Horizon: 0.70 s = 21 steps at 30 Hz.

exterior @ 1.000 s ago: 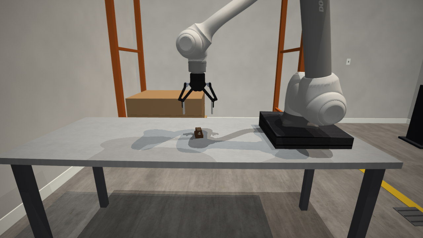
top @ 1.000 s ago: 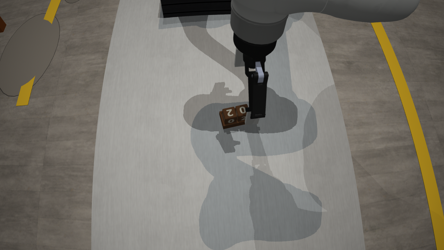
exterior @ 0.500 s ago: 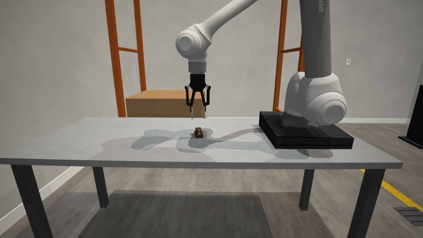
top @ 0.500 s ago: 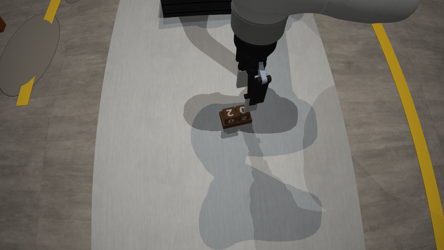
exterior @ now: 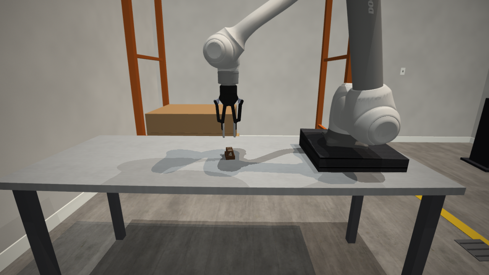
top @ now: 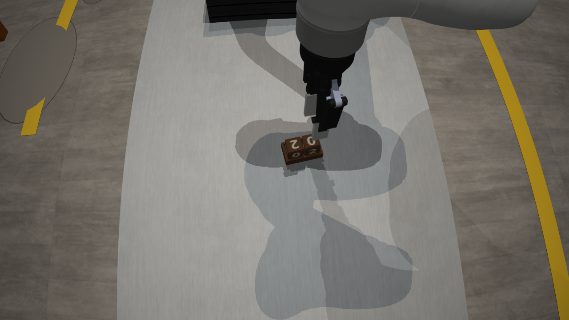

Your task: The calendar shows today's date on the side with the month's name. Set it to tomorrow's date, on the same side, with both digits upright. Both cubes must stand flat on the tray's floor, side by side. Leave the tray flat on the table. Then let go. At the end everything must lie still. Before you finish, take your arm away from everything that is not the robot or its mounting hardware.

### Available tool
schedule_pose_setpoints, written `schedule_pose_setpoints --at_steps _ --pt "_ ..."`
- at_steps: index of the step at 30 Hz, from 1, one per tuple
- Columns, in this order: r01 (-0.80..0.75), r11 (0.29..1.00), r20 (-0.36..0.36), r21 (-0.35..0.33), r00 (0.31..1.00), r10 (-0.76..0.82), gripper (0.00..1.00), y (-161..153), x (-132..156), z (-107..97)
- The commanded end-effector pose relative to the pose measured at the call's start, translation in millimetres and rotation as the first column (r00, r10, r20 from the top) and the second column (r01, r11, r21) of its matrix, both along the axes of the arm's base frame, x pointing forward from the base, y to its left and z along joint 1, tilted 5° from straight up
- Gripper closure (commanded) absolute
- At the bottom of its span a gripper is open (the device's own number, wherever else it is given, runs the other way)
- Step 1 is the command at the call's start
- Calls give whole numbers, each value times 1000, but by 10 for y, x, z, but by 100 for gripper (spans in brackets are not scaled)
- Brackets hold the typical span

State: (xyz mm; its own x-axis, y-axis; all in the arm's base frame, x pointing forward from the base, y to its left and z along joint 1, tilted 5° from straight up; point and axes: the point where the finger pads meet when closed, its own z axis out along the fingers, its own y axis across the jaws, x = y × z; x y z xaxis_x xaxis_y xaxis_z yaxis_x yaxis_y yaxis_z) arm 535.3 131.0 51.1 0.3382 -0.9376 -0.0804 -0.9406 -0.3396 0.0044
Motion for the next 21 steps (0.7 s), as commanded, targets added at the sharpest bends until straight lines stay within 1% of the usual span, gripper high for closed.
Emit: schedule_pose_setpoints --at_steps 1,21 --pt "-1 1000 -3 2 1000 1 72 -16 -29 -42" --pt "-1 1000 -3 2 1000 1 72 -14 -30 -74"
